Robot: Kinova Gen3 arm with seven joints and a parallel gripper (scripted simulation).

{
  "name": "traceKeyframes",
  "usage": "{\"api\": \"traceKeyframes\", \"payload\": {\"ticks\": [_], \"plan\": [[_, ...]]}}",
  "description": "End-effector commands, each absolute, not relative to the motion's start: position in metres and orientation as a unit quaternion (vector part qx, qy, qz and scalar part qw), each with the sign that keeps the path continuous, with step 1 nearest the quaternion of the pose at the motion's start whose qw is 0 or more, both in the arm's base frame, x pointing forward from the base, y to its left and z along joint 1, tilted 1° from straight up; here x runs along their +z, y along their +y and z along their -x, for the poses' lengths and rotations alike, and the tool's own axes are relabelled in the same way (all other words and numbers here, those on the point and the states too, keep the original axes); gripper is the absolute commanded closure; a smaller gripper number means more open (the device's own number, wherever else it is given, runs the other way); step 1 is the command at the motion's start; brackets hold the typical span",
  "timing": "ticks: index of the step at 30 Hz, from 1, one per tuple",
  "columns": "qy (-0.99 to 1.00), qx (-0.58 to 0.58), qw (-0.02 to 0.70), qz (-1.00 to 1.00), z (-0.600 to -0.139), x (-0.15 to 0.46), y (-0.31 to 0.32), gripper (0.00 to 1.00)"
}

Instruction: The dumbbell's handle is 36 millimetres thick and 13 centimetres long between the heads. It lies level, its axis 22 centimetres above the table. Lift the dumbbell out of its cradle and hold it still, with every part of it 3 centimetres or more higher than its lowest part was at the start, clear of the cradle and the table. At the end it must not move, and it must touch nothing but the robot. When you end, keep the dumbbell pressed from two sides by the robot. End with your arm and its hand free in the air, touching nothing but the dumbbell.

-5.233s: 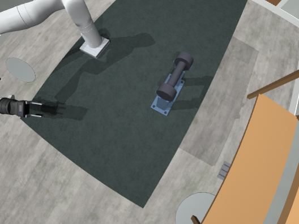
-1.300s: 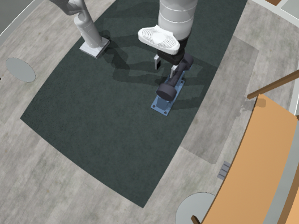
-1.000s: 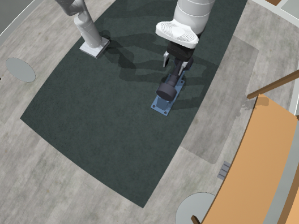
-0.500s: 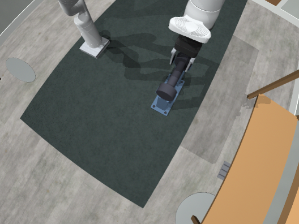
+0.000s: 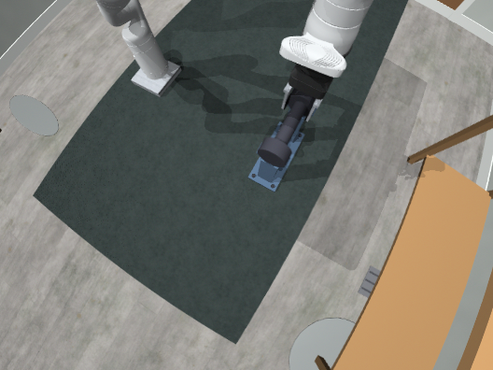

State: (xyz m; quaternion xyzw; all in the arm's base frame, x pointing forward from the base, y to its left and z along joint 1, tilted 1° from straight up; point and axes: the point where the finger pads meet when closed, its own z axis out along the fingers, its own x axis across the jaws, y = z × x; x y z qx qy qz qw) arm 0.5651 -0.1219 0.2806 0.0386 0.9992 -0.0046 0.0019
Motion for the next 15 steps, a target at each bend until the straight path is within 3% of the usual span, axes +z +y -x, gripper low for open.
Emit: {"api": "traceKeyframes", "payload": {"ticks": [1,15], "plan": [[0.999,-0.005,-0.002,-0.038,-0.563,0.265,-0.124,0.00],[0.999,-0.003,-0.003,-0.037,-0.562,0.202,-0.124,0.00]]}}
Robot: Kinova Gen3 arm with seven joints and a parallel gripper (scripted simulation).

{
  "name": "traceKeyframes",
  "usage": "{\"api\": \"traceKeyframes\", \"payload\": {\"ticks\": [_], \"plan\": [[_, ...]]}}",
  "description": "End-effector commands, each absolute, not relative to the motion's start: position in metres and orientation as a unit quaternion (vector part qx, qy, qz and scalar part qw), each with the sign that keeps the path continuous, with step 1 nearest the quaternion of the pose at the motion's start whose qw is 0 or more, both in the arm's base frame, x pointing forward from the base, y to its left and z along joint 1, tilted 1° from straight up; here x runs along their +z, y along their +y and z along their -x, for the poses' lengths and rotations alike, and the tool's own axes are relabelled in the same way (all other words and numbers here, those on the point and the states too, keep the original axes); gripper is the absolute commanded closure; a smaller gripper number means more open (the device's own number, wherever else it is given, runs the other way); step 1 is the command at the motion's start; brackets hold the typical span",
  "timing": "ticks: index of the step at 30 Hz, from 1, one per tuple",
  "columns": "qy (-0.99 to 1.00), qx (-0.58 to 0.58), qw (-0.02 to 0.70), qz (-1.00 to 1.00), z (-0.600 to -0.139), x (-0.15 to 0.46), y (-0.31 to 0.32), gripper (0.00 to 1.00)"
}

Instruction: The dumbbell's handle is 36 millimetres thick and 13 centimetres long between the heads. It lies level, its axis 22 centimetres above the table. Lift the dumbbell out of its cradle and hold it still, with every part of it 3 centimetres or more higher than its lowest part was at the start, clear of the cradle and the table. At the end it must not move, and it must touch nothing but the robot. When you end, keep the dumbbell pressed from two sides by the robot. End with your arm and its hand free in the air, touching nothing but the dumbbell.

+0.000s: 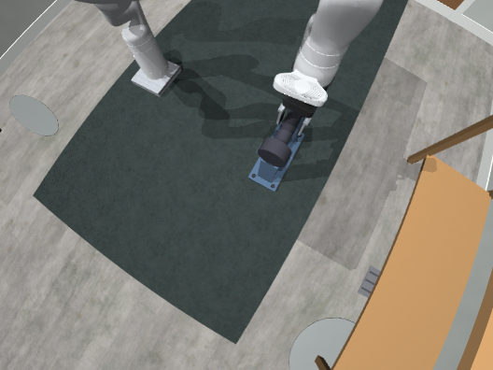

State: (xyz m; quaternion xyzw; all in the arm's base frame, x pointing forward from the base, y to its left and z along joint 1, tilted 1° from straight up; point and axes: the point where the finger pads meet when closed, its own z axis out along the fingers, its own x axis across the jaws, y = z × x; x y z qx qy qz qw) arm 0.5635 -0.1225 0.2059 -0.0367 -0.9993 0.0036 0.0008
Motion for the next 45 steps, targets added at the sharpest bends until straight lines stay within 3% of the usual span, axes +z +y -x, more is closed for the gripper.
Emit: {"api": "traceKeyframes", "payload": {"ticks": [1,15,16,45], "plan": [[-0.999,0.003,0.003,0.037,-0.5617,0.2001,-0.1239,0.00],[-0.999,0.003,0.003,0.037,-0.5616,0.1990,-0.1238,0.00],[-0.999,0.003,0.003,0.037,-0.5616,0.1990,-0.1238,1.00],[-0.999,0.003,0.003,0.037,-0.5616,0.1990,-0.1238,1.00]]}}
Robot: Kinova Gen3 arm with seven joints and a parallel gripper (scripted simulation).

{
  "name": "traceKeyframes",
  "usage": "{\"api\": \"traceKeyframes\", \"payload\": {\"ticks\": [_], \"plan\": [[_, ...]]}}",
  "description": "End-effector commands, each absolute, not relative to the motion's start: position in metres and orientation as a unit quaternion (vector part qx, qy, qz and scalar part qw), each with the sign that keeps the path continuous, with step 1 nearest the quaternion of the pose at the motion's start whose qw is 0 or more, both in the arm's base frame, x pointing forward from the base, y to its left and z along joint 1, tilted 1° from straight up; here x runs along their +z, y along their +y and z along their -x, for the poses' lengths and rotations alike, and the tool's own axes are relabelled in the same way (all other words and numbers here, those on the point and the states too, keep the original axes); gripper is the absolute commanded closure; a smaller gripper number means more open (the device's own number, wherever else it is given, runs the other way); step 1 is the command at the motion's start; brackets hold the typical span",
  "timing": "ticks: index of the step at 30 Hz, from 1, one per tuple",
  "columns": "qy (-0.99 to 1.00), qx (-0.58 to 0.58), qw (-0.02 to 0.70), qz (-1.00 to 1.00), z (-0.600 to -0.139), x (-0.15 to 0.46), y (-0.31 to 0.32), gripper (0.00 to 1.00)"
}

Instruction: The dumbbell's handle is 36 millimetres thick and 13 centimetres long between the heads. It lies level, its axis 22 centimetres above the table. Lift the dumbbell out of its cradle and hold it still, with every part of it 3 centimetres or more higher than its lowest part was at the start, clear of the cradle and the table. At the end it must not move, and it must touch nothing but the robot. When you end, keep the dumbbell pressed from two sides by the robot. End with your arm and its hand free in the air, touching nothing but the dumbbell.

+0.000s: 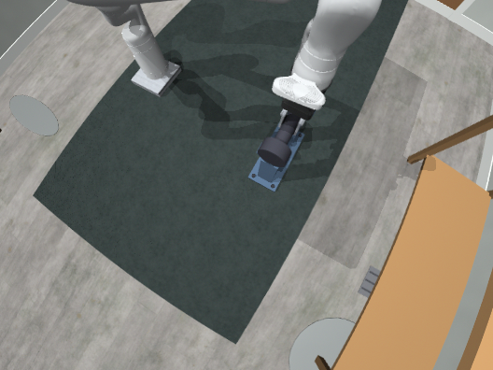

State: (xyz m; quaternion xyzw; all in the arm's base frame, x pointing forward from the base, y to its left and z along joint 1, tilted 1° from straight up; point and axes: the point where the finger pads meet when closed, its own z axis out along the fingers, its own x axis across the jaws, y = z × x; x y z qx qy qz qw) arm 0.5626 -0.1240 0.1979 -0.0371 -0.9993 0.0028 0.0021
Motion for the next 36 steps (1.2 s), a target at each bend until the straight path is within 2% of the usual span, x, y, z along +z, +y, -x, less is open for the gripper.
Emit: {"api": "traceKeyframes", "payload": {"ticks": [1,21,36], "plan": [[-0.999,0.003,0.003,0.037,-0.562,0.199,-0.124,1.00],[-0.999,0.004,0.002,0.037,-0.562,0.206,-0.124,1.00],[-0.999,0.005,0.002,0.038,-0.561,0.238,-0.124,1.00]]}}
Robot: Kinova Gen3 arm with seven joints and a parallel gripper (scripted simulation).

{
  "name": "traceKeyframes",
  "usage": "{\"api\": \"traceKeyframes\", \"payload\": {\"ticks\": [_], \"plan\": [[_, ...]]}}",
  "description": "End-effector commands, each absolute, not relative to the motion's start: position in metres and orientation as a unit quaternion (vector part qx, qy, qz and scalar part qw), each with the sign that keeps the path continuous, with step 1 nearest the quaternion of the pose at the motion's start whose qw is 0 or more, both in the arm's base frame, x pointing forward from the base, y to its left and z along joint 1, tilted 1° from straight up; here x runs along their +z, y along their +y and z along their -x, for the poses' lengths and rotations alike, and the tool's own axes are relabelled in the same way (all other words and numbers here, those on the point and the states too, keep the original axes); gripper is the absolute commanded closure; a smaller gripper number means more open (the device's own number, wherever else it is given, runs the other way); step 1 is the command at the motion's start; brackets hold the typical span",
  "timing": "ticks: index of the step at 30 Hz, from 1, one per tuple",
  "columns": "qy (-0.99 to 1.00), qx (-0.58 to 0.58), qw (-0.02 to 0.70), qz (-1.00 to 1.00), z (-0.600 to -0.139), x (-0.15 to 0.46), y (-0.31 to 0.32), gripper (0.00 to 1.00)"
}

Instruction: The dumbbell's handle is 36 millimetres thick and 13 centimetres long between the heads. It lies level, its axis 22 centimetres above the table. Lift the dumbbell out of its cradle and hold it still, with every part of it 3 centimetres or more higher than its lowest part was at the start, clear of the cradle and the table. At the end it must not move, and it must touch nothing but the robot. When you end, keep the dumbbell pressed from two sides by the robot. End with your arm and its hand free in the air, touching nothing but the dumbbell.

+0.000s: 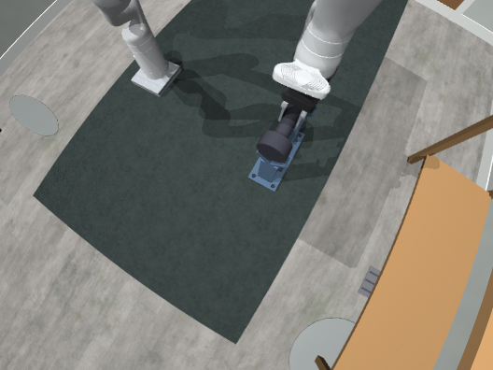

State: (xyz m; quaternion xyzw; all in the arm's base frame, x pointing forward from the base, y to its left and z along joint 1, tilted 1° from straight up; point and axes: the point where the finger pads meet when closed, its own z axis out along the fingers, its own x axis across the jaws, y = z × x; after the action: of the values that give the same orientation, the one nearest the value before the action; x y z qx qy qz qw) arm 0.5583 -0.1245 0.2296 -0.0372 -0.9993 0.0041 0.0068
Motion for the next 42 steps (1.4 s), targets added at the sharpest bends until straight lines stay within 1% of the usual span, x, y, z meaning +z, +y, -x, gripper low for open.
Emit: {"api": "traceKeyframes", "payload": {"ticks": [1,17,42], "plan": [[-0.999,0.005,0.002,0.038,-0.561,0.238,-0.124,1.00],[-0.999,0.006,0.002,0.038,-0.563,0.275,-0.124,1.00],[-0.999,0.006,0.002,0.038,-0.563,0.305,-0.124,1.00]]}}
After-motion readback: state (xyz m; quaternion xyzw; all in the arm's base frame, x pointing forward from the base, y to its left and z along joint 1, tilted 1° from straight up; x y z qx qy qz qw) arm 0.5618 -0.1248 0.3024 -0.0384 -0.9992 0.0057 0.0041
